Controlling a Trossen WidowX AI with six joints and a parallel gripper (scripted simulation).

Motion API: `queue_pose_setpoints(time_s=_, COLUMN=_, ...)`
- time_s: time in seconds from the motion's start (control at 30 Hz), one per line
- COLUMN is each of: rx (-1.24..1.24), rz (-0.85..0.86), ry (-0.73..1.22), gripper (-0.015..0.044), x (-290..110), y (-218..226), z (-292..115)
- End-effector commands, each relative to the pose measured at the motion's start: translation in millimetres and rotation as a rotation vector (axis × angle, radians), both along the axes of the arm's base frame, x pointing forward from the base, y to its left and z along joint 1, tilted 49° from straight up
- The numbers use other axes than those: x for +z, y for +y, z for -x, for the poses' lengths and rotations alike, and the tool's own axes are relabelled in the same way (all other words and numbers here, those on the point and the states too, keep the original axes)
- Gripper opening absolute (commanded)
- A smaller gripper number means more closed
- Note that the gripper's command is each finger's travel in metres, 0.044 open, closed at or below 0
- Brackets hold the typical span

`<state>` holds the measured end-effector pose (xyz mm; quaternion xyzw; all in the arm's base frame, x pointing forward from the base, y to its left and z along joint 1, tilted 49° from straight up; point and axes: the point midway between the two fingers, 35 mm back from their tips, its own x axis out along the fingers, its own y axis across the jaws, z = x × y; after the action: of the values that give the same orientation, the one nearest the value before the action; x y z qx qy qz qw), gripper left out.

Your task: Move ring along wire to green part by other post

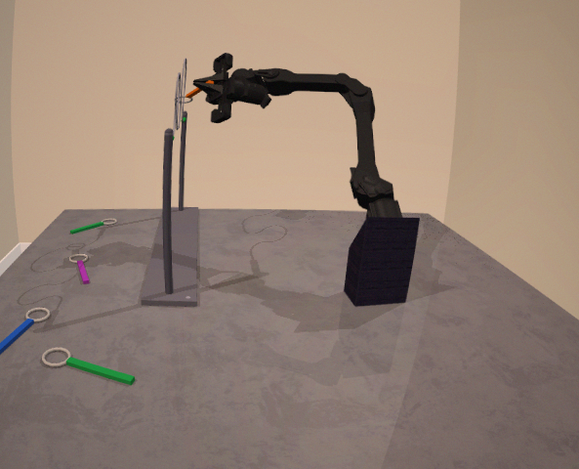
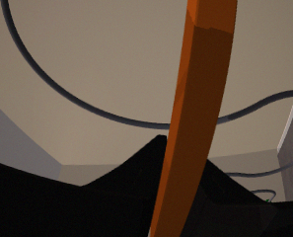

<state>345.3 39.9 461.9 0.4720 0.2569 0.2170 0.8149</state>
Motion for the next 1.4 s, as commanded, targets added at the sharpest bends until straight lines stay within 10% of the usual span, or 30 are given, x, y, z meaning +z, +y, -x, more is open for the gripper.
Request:
queue_pose_setpoints(time_s=0.0, rx=-0.001, rz=0.018, ry=-0.009, gripper=-0.015, x=4.4, y=1.1, z=0.1)
queue_pose_setpoints(time_s=1.37, rx=-0.031, rz=0.487, ry=-0.089, gripper=-0.015, x=-5.1, y=-8.1, z=-2.5)
